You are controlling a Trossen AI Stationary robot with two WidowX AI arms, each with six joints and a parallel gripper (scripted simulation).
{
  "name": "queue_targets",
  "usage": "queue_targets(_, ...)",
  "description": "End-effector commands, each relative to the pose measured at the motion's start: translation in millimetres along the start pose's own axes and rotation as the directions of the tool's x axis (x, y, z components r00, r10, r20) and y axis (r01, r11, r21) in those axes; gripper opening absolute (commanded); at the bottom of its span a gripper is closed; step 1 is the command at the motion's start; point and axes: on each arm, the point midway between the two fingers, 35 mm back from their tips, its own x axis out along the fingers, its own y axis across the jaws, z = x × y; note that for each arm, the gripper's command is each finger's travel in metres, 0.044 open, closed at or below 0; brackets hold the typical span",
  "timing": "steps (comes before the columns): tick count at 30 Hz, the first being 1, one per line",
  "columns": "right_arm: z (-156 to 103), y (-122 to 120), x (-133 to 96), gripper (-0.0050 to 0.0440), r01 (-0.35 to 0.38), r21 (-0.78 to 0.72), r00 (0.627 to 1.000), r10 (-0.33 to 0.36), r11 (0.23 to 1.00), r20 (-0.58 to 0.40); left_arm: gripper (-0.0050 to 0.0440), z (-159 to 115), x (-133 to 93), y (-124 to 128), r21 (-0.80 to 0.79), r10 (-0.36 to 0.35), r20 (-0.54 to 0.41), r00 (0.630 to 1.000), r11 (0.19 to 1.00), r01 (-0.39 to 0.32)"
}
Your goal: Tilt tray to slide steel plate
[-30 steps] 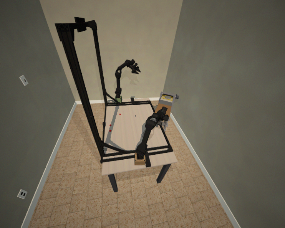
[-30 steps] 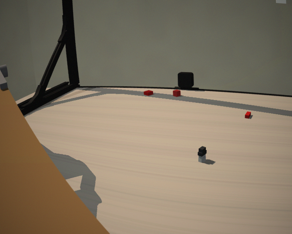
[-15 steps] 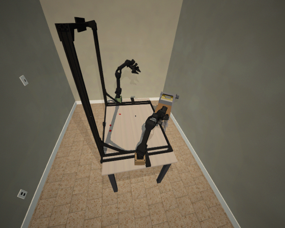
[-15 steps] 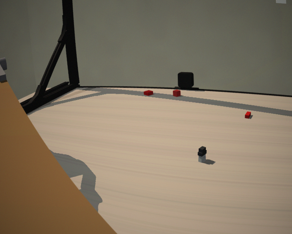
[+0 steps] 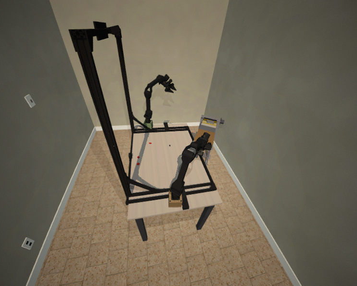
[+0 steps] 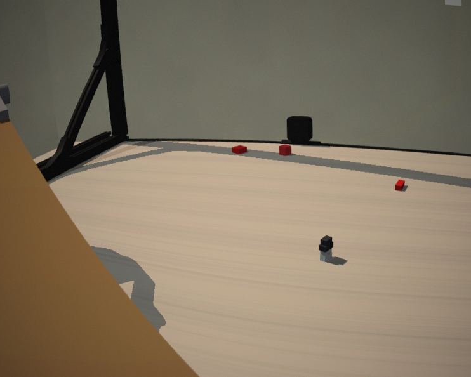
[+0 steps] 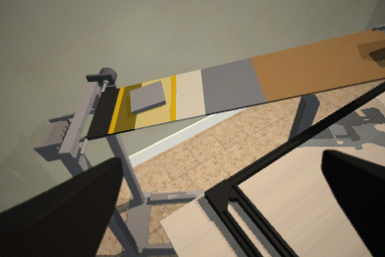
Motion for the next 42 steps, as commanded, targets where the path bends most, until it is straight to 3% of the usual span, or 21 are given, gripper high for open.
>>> queue_targets(1,1,16,-12,0.0000,-0.053,0.000,0.999,0.053,0.999,0.004,0.0440,0,0,0,0.000,0.000,0.000,1.000,1.000,0.000)
queue_targets(30,1,25,-19,0.0000,-0.072,0.000,0.997,0.072,0.997,0.004,0.0440,0,0,0,0.000,0.000,0.000,1.000,1.000,0.000)
queue_targets(42,1,7,-6,0.0000,-0.039,0.000,0.999,0.039,0.999,0.004,0.0440,0,0,0,0.000,0.000,0.000,1.000,1.000,0.000)
